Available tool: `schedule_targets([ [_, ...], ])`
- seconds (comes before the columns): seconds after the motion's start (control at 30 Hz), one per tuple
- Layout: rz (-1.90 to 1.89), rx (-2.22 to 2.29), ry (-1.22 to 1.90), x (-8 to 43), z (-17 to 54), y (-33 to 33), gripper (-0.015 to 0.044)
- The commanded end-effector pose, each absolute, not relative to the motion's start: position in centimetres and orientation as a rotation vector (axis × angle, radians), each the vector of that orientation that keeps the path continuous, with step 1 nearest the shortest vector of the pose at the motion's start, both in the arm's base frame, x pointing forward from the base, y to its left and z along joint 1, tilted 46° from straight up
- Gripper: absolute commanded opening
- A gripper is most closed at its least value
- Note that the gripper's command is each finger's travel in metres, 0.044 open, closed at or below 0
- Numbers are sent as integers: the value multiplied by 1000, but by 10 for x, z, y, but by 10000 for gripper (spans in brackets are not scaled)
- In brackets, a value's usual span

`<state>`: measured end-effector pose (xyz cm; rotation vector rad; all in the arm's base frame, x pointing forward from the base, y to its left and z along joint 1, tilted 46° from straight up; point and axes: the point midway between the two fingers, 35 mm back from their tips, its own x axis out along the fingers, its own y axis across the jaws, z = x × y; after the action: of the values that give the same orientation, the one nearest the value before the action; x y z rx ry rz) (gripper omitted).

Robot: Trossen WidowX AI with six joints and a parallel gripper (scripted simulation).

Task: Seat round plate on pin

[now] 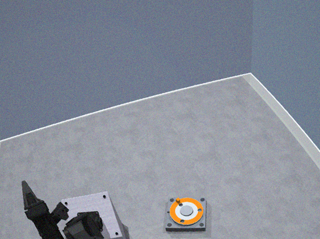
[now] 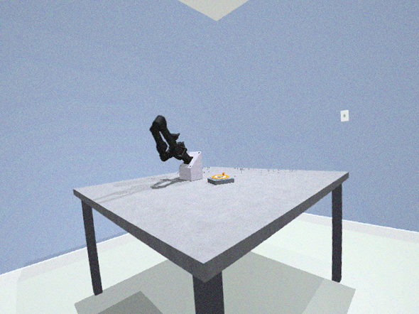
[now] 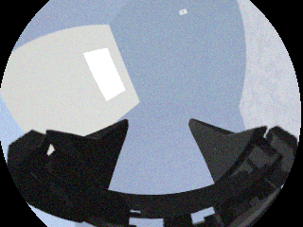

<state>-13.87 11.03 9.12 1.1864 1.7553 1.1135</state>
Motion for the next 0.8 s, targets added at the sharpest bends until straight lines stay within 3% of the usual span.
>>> schedule_targets([
  [0.0, 1110, 1184, 1769, -140, 91, 109, 374],
  [0.47, 673, 763, 2555, -205, 115, -28, 6],
  [0.77, 206, 400, 2769, -193, 130, -116, 0],
])
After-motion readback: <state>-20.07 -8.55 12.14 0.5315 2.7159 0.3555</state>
